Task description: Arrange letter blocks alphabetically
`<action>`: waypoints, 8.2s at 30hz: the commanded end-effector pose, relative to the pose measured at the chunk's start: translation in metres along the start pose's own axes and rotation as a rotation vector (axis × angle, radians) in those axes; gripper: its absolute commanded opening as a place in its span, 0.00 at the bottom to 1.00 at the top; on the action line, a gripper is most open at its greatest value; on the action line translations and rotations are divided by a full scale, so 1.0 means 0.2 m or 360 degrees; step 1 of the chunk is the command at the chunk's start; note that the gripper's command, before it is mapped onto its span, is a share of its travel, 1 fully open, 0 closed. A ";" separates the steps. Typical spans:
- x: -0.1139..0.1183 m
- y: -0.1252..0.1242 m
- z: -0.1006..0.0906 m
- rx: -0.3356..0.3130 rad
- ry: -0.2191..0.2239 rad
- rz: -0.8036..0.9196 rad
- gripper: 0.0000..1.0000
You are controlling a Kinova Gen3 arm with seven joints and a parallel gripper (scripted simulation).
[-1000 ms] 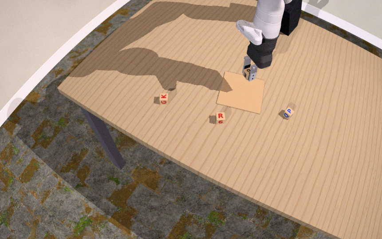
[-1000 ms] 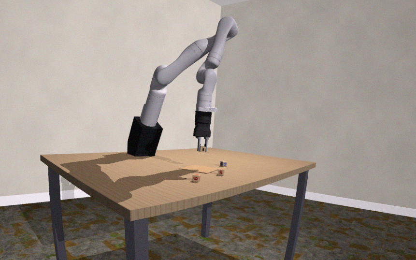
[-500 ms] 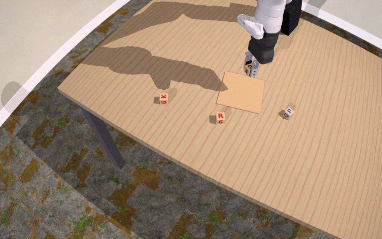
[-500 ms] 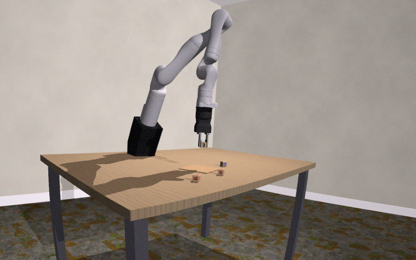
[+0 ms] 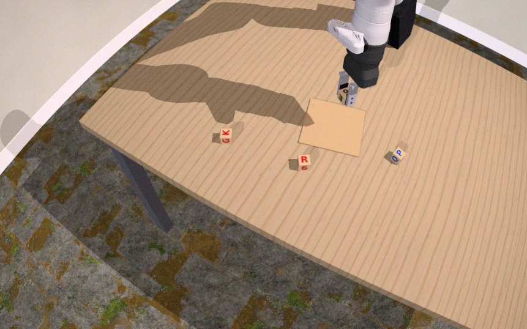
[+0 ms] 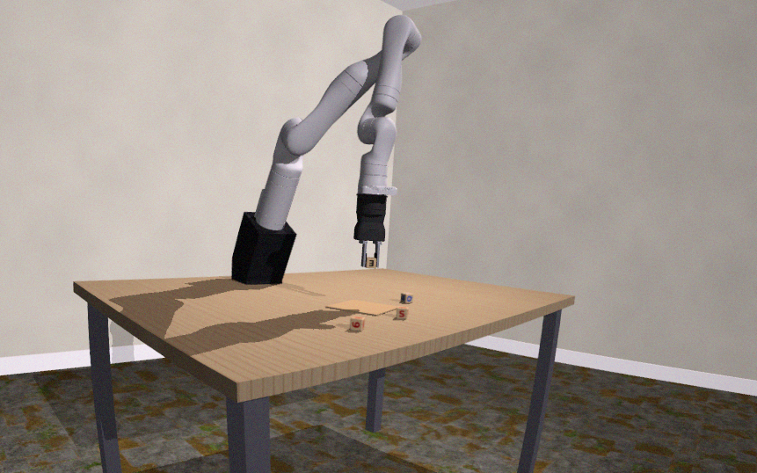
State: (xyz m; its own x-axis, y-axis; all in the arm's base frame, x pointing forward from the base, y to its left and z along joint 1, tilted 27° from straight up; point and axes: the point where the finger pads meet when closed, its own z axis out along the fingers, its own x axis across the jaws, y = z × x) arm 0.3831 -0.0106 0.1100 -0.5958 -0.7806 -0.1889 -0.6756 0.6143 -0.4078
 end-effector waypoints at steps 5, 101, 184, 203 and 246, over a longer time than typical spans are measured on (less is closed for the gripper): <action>0.02 -0.05 0.00 0.0006 -0.0005 -0.0064 0.49; 0.57 -0.39 0.50 -0.0001 0.0005 -0.0962 0.49; 0.55 -0.40 0.50 0.0002 0.0003 -0.0962 0.49; 0.55 -0.39 0.50 0.0000 0.0003 -0.0960 0.49; 0.55 -0.39 0.50 0.0000 0.0003 -0.0955 0.49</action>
State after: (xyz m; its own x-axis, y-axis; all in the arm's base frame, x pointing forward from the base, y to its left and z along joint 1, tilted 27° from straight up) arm 0.4125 -0.1579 0.0325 -0.1082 -0.9910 0.0792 -0.8950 0.0624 -0.4416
